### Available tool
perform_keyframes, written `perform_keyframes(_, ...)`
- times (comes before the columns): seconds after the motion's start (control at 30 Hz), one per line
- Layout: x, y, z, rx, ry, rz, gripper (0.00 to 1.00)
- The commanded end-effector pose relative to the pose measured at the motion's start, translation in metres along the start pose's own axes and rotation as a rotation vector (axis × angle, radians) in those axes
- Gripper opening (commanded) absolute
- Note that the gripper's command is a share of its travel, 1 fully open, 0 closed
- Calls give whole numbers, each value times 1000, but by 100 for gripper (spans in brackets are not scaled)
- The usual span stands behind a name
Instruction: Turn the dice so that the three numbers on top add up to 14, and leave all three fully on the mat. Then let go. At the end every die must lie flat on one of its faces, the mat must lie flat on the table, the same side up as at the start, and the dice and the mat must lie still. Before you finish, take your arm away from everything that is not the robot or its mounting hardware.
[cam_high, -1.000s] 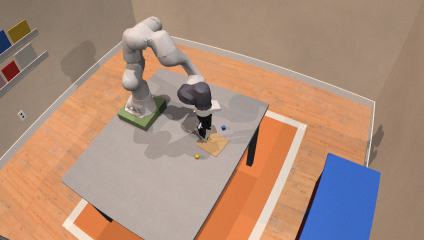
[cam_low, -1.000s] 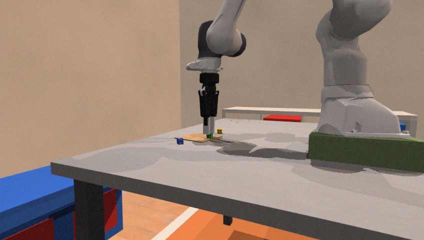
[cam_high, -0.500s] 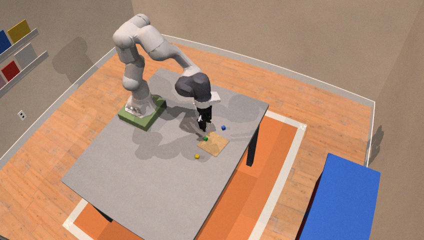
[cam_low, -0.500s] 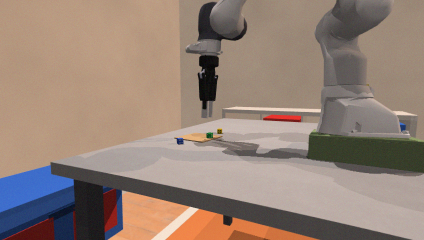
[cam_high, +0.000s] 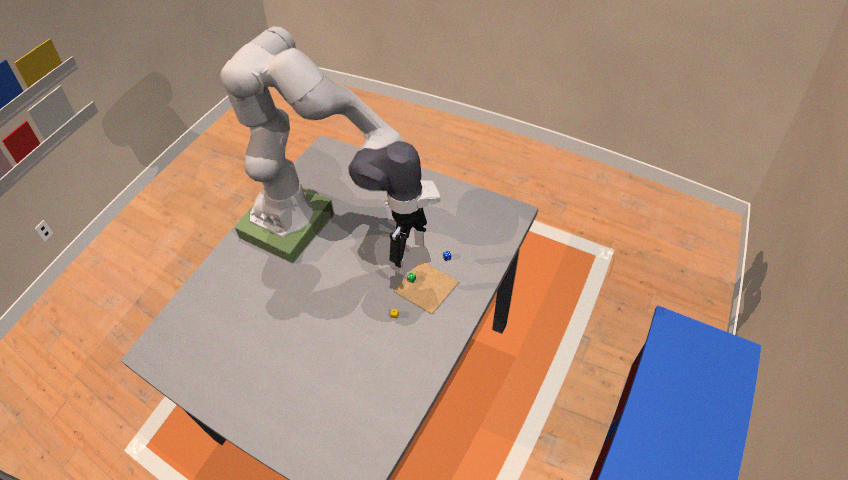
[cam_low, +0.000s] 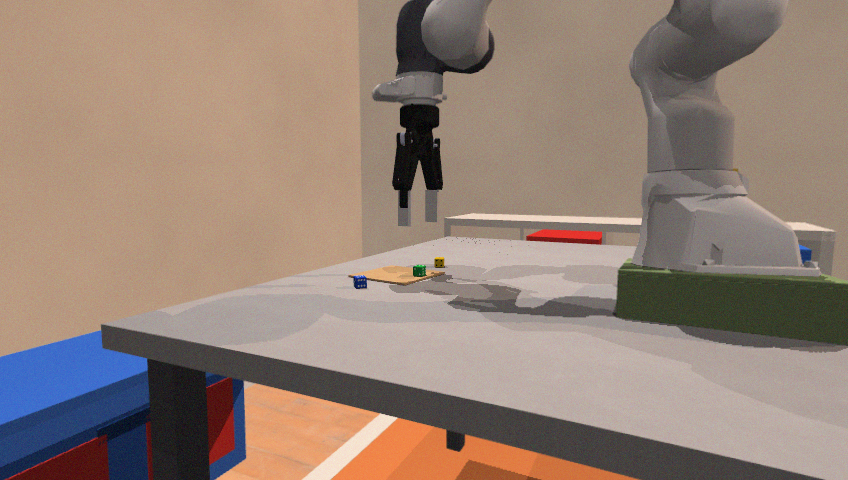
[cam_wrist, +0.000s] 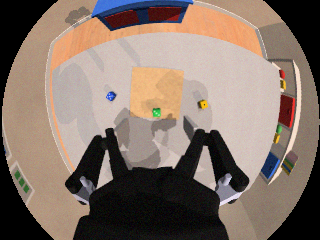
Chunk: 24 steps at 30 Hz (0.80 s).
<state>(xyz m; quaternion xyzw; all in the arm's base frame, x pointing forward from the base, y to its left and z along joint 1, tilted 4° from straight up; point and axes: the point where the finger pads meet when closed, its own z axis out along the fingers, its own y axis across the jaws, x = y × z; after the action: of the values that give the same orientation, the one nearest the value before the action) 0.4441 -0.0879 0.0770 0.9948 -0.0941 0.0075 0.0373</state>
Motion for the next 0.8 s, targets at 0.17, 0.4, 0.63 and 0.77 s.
perform_keyframes(0.17,0,-1,-1,-2,-2,12,100)
perform_keyframes(0.4,0,-1,-1,-2,-2,12,100)
perform_keyframes(0.63,2,8,1,-1,-4,209,100)
perform_keyframes(0.77,3,11,1,0,-5,289,100)
